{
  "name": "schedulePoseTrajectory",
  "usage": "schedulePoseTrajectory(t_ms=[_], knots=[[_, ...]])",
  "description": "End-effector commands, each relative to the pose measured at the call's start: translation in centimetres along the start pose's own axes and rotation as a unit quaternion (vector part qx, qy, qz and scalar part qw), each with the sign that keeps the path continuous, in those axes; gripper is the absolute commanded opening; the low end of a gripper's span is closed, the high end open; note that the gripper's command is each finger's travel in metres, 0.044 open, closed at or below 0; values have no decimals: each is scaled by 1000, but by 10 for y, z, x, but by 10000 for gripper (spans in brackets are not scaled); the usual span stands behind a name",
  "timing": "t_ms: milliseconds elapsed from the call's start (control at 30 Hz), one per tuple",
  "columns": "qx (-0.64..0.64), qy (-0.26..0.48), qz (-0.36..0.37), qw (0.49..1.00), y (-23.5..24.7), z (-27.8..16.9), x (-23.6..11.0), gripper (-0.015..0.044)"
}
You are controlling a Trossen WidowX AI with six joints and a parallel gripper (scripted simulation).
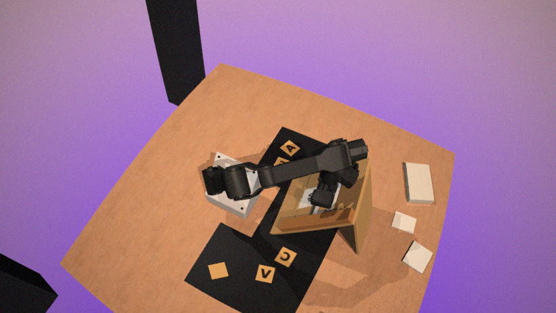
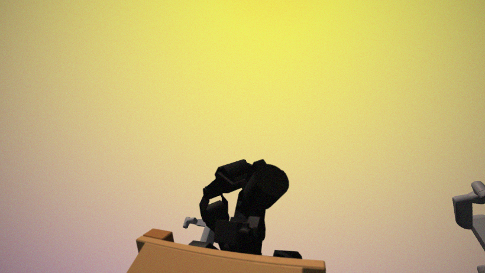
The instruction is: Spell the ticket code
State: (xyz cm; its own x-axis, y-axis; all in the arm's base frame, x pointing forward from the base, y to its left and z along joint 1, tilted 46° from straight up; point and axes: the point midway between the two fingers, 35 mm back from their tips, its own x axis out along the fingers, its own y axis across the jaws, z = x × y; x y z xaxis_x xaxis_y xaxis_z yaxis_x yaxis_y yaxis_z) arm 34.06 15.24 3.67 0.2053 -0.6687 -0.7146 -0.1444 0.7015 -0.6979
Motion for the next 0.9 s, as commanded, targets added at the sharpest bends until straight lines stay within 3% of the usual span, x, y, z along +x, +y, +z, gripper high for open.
schedulePoseTrajectory(t_ms=[0, 867], knots=[[-1, -1, -2, 1000, -2, 1, 0, 0], [-1, -1, -2, 1000, -10, 1, 1, 0]])
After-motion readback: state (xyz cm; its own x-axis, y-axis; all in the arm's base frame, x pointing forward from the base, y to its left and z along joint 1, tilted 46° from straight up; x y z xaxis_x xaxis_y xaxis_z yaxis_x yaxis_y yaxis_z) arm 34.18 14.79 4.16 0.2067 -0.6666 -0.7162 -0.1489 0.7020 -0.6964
